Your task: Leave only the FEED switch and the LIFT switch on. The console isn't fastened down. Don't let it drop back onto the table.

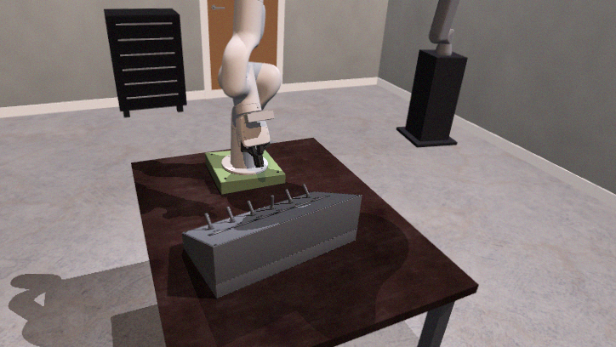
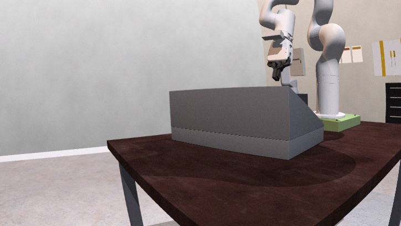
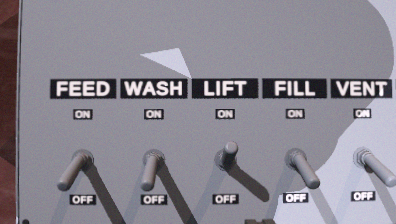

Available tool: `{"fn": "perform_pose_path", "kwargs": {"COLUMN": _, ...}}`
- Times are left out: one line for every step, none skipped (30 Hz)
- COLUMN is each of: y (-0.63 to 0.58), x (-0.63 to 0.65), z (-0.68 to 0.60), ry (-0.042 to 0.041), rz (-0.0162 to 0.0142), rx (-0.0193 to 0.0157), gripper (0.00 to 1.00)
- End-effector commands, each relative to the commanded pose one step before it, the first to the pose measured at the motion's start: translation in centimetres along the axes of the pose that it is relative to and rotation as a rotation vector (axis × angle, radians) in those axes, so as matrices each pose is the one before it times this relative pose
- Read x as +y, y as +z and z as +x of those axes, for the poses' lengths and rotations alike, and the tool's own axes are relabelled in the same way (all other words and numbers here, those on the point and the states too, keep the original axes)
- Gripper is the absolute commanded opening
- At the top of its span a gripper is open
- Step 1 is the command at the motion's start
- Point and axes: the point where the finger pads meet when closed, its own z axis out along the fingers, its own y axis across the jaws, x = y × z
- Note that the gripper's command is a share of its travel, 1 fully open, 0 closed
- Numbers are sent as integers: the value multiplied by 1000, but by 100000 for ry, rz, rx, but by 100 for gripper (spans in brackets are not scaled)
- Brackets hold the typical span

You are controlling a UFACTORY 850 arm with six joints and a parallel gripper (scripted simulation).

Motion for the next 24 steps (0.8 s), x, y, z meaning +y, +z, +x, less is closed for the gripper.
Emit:
{"fn": "perform_pose_path", "kwargs": {"y": -628, "x": 7, "z": 140, "ry": 116, "rz": 1881, "rx": -1341, "gripper": 0}}
{"fn": "perform_pose_path", "kwargs": {"y": -81, "x": 0, "z": 0, "ry": 0, "rz": -1, "rx": -1, "gripper": 0}}
{"fn": "perform_pose_path", "kwargs": {"y": -64, "x": 1, "z": -1, "ry": 0, "rz": -3, "rx": -2, "gripper": 0}}
{"fn": "perform_pose_path", "kwargs": {"y": -48, "x": 1, "z": -1, "ry": 0, "rz": -4, "rx": -3, "gripper": 0}}
{"fn": "perform_pose_path", "kwargs": {"y": -34, "x": 1, "z": -1, "ry": 0, "rz": -4, "rx": -3, "gripper": 0}}
{"fn": "perform_pose_path", "kwargs": {"y": -22, "x": 1, "z": -1, "ry": 0, "rz": -3, "rx": -2, "gripper": 0}}
{"fn": "perform_pose_path", "kwargs": {"y": -12, "x": 0, "z": 0, "ry": 0, "rz": -1, "rx": -1, "gripper": 0}}
{"fn": "perform_pose_path", "kwargs": {"y": -4, "x": 0, "z": 0, "ry": 0, "rz": -1, "rx": 0, "gripper": 0}}
{"fn": "perform_pose_path", "kwargs": {"y": -1, "x": 0, "z": 0, "ry": 0, "rz": 0, "rx": 0, "gripper": 0}}
{"fn": "perform_pose_path", "kwargs": {"y": 0, "x": -4, "z": -1, "ry": 1, "rz": 3, "rx": -7, "gripper": 0}}
{"fn": "perform_pose_path", "kwargs": {"y": 2, "x": -24, "z": -7, "ry": 5, "rz": 19, "rx": -45, "gripper": 0}}
{"fn": "perform_pose_path", "kwargs": {"y": 5, "x": -62, "z": -19, "ry": 12, "rz": 47, "rx": -115, "gripper": 0}}
{"fn": "perform_pose_path", "kwargs": {"y": 0, "x": 0, "z": 0, "ry": 0, "rz": 0, "rx": 0, "gripper": 0}}
{"fn": "perform_pose_path", "kwargs": {"y": 0, "x": 0, "z": 0, "ry": 0, "rz": 0, "rx": 0, "gripper": 0}}
{"fn": "perform_pose_path", "kwargs": {"y": 10, "x": -114, "z": -34, "ry": 21, "rz": 85, "rx": -211, "gripper": 0}}
{"fn": "perform_pose_path", "kwargs": {"y": 15, "x": -176, "z": -54, "ry": 32, "rz": 125, "rx": -325, "gripper": 0}}
{"fn": "perform_pose_path", "kwargs": {"y": 21, "x": -244, "z": -76, "ry": 43, "rz": 163, "rx": -452, "gripper": 0}}
{"fn": "perform_pose_path", "kwargs": {"y": 26, "x": -314, "z": -99, "ry": 52, "rz": 191, "rx": -582, "gripper": 0}}
{"fn": "perform_pose_path", "kwargs": {"y": 31, "x": -382, "z": -125, "ry": 59, "rz": 204, "rx": -709, "gripper": 0}}
{"fn": "perform_pose_path", "kwargs": {"y": 35, "x": -446, "z": -150, "ry": 63, "rz": 196, "rx": -824, "gripper": 0}}
{"fn": "perform_pose_path", "kwargs": {"y": 39, "x": -503, "z": -173, "ry": 62, "rz": 163, "rx": -918, "gripper": 0}}
{"fn": "perform_pose_path", "kwargs": {"y": 40, "x": -550, "z": -195, "ry": 57, "rz": 106, "rx": -984, "gripper": 0}}
{"fn": "perform_pose_path", "kwargs": {"y": 40, "x": -586, "z": -212, "ry": 47, "rz": 26, "rx": -1014, "gripper": 0}}
{"fn": "perform_pose_path", "kwargs": {"y": 39, "x": -612, "z": -224, "ry": 34, "rz": -72, "rx": -1001, "gripper": 0}}
